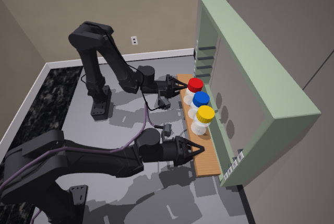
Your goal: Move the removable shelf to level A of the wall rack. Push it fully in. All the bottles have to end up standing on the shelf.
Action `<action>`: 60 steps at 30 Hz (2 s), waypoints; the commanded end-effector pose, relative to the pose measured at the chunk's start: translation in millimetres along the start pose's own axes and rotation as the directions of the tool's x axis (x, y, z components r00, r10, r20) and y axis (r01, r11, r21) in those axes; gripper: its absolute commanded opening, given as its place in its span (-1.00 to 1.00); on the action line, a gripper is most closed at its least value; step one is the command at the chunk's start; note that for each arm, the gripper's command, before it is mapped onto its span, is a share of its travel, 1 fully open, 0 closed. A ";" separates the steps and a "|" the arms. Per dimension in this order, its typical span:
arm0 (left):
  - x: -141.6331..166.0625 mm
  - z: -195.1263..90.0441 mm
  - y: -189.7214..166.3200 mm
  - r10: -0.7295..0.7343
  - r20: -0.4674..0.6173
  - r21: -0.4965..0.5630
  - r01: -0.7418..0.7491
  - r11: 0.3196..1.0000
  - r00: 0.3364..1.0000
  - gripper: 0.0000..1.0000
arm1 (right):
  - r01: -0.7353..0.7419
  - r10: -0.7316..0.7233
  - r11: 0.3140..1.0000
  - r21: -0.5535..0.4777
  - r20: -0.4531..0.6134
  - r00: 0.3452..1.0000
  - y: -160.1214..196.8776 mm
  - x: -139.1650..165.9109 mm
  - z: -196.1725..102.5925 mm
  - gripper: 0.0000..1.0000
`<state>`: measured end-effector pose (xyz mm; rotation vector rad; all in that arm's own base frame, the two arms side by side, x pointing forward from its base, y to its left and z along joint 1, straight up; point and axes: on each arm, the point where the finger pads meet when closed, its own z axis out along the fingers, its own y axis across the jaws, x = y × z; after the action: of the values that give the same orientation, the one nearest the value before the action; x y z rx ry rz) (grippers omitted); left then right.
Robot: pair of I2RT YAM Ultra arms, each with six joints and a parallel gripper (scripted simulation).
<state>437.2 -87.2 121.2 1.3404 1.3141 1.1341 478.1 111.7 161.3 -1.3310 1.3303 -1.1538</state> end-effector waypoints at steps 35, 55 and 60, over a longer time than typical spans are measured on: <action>1.5 48.1 68.3 -0.014 -0.005 -0.160 0.013 0.987 1.000 -1.00 | -0.018 0.020 0.987 0.159 -0.012 1.000 -71.4 5.1 45.9 -1.00; 1.7 68.7 75.7 -0.014 -0.005 -0.160 0.013 0.987 1.000 -1.00 | -0.018 0.020 0.987 0.159 -0.012 1.000 -80.3 5.5 66.3 -1.00; 1.8 74.9 77.1 -0.014 -0.005 -0.160 0.013 0.987 1.000 -1.00 | -0.018 0.020 0.987 0.159 -0.012 1.000 -82.0 5.6 72.5 -1.00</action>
<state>504.4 -88.5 134.3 1.3280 1.3065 1.1389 543.6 108.5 174.6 -1.3153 1.3322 -1.1612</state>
